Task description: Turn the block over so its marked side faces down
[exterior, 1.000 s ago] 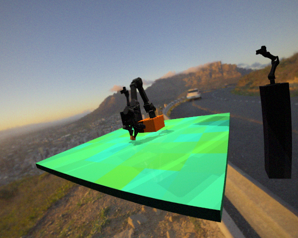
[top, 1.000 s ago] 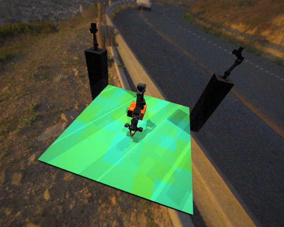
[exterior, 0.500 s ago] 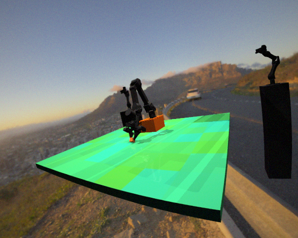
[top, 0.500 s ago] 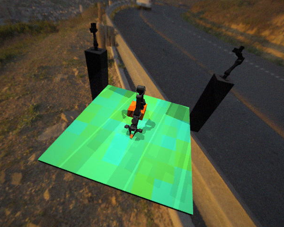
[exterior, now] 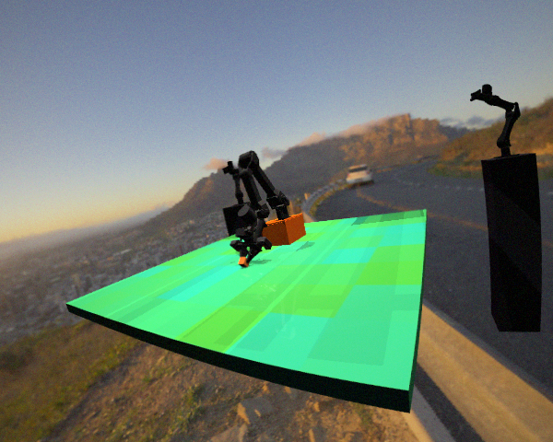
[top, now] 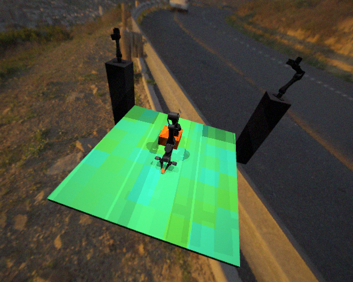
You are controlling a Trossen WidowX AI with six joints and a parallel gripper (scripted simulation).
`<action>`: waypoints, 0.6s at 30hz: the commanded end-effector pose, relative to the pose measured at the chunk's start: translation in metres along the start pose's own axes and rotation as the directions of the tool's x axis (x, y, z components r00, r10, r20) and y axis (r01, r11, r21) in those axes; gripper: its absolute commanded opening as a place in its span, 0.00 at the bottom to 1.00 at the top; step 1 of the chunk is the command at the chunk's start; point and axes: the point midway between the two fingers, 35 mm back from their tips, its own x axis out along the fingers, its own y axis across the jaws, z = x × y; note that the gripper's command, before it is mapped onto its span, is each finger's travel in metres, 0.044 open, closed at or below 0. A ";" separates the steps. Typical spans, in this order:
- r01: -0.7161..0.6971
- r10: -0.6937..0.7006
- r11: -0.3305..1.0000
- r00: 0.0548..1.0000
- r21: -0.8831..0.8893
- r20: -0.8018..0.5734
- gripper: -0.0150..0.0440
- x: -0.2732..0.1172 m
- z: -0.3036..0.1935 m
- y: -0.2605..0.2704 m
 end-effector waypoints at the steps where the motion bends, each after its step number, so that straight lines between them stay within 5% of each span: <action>1: 0.000 0.000 1.000 0.999 -0.006 0.044 0.25 -0.001 -0.009 -0.001; 18: 0.003 0.000 1.000 0.981 -0.015 0.192 0.25 -0.015 -0.012 -0.002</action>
